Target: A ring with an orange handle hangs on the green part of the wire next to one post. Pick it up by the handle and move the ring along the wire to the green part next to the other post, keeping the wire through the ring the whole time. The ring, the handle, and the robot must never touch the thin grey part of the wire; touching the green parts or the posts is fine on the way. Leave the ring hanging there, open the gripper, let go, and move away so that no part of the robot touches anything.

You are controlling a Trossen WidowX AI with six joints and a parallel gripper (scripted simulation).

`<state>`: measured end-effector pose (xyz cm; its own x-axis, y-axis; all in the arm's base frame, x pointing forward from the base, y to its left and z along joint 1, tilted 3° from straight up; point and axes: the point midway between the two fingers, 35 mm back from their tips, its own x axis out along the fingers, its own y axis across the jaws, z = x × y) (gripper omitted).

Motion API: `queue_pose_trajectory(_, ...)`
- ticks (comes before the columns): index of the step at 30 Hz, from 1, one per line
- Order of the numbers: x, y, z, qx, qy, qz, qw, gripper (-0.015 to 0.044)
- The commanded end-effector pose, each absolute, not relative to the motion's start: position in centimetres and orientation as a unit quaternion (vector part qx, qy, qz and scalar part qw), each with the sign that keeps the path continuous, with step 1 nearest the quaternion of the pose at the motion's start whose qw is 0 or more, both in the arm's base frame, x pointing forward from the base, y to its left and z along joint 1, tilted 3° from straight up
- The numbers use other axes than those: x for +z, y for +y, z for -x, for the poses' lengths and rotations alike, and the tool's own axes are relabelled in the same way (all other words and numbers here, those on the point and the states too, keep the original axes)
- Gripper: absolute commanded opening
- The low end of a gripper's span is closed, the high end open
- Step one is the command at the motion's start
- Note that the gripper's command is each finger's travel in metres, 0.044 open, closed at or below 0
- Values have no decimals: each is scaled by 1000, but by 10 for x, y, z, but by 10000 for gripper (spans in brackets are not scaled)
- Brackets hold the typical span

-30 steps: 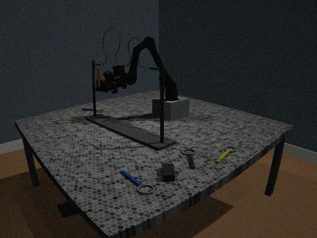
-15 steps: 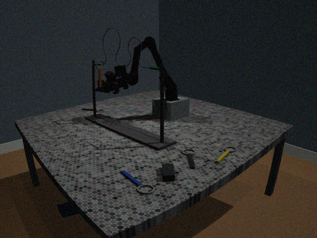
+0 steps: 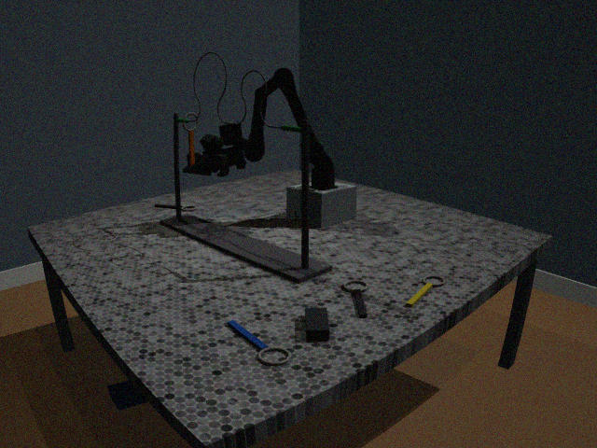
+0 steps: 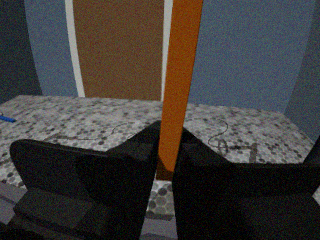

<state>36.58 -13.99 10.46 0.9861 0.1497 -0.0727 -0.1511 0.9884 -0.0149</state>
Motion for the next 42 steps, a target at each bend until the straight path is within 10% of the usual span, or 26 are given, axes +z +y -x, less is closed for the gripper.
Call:
queue_pose_trajectory(1,106,-131,-363,74,35,-5,997,-150)
queue_pose_trajectory(42,142,-32,-325,111,139,-291,940,-150)
